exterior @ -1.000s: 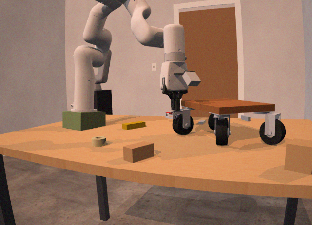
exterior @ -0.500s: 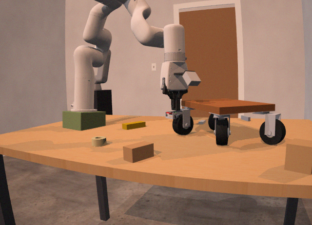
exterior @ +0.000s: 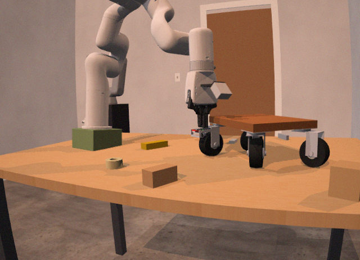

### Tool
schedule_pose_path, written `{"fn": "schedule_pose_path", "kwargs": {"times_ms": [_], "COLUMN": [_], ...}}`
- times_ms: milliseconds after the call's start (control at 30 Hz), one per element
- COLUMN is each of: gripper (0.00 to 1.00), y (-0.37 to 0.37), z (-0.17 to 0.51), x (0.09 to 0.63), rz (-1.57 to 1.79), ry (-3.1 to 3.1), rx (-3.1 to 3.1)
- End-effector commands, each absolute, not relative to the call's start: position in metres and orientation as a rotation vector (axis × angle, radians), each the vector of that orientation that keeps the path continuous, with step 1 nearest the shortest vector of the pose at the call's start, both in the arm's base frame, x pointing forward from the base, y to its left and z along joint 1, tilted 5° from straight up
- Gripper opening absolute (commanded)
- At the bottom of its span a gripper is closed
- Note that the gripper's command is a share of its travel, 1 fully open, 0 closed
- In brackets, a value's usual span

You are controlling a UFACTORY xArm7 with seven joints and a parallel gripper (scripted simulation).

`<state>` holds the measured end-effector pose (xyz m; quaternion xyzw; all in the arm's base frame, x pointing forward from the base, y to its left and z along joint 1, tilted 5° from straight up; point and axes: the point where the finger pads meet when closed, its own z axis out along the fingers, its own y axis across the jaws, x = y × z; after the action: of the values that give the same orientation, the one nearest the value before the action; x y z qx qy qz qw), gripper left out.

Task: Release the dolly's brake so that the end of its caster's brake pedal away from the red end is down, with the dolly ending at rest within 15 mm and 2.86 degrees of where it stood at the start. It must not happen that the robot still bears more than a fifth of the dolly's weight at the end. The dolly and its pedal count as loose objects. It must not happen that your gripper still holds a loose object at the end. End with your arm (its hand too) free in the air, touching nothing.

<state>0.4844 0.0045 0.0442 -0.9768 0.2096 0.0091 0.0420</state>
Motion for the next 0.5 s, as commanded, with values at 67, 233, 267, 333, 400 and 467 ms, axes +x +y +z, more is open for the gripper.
{"fn": "schedule_pose_path", "kwargs": {"times_ms": [67, 233, 267, 333, 400, 467], "gripper": [0.0, 0.0, 0.0, 0.0, 0.0, 0.0], "y": [0.0043, 0.0043, 0.0043, 0.0043, 0.0043, 0.0044], "z": [0.0459, 0.0455, 0.0454, 0.0452, 0.045, 0.0444], "x": [0.486, 0.486, 0.486, 0.486, 0.486, 0.486], "rz": [0.021, 0.021, 0.021, 0.021, 0.021, 0.021], "ry": [0.642, 0.642, 0.642, 0.642, 0.642, 0.642], "rx": [-2.989, -2.989, -2.989, -2.989, -2.989, -2.989]}}
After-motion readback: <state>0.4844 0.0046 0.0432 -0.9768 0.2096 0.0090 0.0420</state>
